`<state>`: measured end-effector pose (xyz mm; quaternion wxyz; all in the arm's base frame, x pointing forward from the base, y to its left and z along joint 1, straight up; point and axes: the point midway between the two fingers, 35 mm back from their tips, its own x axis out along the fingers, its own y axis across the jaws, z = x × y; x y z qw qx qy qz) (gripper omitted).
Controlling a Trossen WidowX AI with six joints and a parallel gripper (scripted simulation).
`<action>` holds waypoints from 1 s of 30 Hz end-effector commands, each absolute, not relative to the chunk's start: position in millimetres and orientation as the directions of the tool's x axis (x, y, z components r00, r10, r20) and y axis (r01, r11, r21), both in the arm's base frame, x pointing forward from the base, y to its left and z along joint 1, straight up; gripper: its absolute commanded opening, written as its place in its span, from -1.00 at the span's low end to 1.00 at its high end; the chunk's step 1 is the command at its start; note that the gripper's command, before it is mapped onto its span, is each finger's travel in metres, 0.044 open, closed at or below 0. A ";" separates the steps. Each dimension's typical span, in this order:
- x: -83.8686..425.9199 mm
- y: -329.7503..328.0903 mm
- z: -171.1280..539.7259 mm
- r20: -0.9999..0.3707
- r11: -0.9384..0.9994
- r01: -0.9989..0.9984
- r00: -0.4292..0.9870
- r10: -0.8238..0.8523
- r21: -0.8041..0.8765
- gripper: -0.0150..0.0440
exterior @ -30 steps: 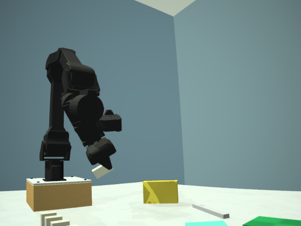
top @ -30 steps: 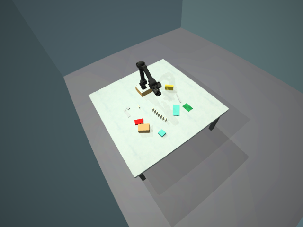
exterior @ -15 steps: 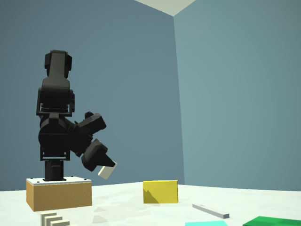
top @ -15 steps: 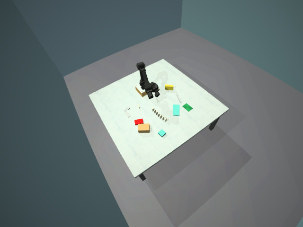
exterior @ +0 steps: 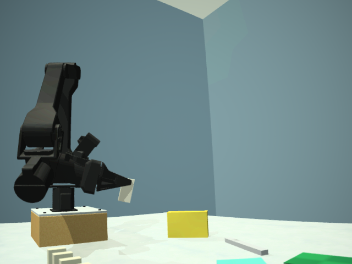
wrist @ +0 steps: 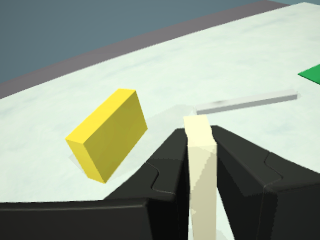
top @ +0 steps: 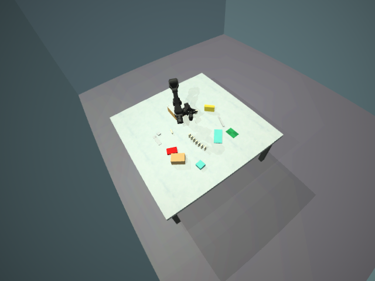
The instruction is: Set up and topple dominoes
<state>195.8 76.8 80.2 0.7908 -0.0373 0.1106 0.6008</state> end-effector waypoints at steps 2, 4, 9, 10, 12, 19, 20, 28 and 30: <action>198.2 68.5 85.6 -0.120 0.371 -0.928 0.368 0.922 0.003 -0.40; 199.1 65.8 87.6 -0.093 0.400 -0.916 0.400 0.912 -0.020 -0.40; 199.2 65.4 87.9 -0.090 0.403 -0.915 0.404 0.910 -0.023 -0.40; 199.2 65.4 87.9 -0.090 0.403 -0.915 0.404 0.910 -0.023 -0.40; 199.2 65.4 87.9 -0.090 0.403 -0.915 0.404 0.910 -0.023 -0.40; 199.2 65.4 87.9 -0.090 0.403 -0.915 0.404 0.910 -0.023 -0.40; 199.2 65.4 87.9 -0.090 0.403 -0.915 0.404 0.910 -0.023 -0.40; 201.7 65.1 76.6 -0.092 0.403 -0.915 0.404 0.910 -0.022 -0.40; 202.9 65.0 70.2 -0.093 0.403 -0.915 0.403 0.910 -0.022 -0.40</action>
